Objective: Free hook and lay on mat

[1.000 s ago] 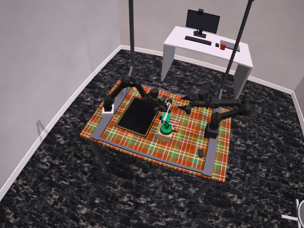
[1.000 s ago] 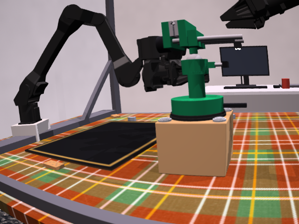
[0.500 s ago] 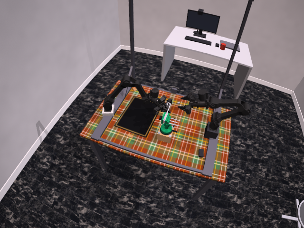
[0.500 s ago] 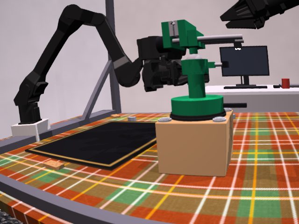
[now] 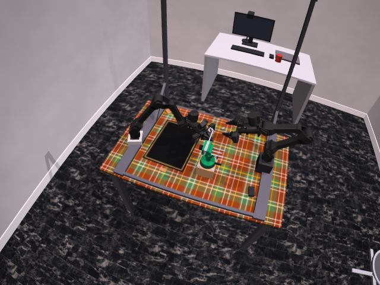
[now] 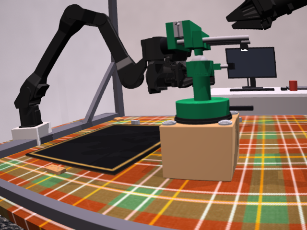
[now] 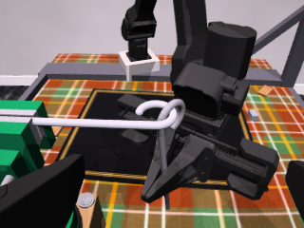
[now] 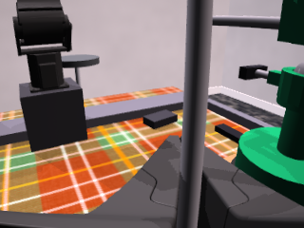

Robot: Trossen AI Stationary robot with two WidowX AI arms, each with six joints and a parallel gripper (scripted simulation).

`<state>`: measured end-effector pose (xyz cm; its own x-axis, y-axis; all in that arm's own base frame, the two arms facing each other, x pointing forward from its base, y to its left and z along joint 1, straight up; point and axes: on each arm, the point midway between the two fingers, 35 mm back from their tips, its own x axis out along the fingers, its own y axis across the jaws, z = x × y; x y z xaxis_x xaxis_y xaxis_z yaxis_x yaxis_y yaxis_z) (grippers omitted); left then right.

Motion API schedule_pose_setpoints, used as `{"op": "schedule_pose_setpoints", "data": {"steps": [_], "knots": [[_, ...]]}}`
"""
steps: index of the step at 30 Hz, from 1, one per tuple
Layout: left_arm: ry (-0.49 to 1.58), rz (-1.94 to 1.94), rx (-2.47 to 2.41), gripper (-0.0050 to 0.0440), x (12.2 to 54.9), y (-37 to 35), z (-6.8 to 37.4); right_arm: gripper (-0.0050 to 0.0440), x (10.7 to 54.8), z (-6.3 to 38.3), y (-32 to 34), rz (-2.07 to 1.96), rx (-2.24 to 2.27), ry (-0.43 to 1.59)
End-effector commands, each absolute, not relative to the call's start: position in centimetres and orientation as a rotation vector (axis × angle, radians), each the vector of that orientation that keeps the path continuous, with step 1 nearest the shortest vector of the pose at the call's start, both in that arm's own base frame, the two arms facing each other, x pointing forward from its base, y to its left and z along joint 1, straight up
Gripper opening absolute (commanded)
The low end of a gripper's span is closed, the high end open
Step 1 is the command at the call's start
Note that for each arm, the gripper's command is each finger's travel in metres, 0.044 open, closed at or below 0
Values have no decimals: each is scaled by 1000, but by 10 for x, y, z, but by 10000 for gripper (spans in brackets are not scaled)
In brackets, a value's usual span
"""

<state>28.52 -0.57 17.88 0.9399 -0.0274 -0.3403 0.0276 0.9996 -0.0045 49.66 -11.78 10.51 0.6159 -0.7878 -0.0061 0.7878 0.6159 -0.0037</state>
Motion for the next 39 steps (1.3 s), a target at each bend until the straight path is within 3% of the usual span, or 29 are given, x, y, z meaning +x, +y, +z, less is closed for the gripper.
{"op": "schedule_pose_setpoints", "data": {"steps": [1,39], "knots": [[332,-27,3,440,286,-6,185,0,499,123,-117,-902,13,-26],[332,-27,3,440,286,-6,185,0,498,143,-112,-902,13,-26]]}}
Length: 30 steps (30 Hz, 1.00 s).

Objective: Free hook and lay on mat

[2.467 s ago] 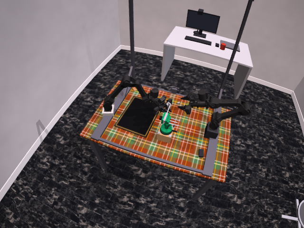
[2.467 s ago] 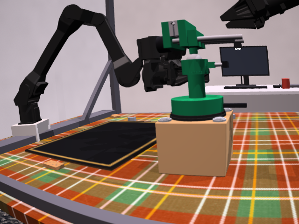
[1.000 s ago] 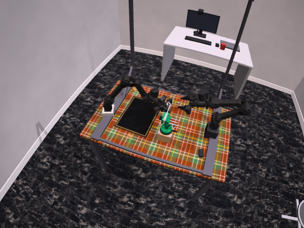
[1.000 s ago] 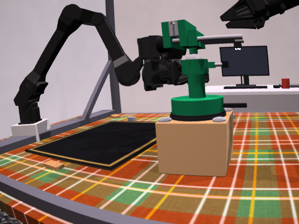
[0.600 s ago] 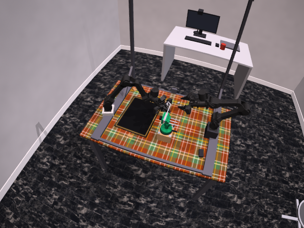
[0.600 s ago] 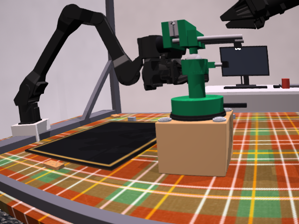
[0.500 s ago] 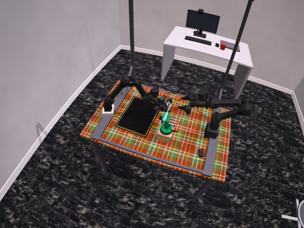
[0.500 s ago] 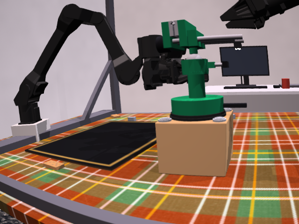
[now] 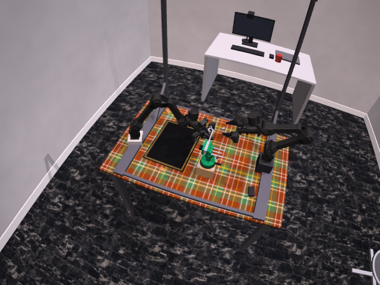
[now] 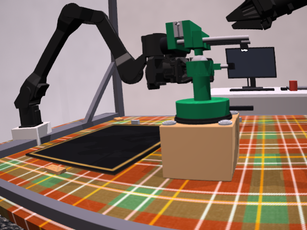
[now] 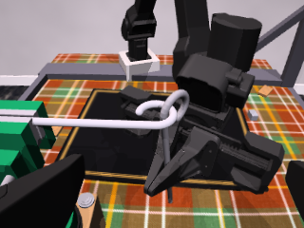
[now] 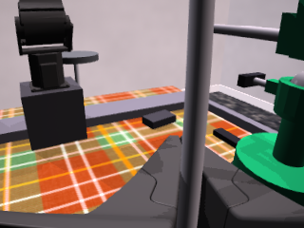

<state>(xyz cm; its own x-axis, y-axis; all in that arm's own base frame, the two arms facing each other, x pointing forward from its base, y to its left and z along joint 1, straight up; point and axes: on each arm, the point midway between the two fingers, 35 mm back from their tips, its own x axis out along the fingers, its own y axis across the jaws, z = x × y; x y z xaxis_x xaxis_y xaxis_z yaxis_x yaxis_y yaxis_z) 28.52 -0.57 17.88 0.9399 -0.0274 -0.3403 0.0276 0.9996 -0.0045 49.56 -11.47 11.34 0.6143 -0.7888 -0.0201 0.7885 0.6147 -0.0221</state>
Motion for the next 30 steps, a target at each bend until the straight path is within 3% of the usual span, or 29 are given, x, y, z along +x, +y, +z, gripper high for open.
{"op": "schedule_pose_setpoints", "data": {"steps": [1,30], "knots": [[332,-27,3,440,286,-6,185,0,498,144,-112,-902,13,-26],[332,-27,3,440,286,-6,185,0,497,152,-112,-902,13,-26]]}}
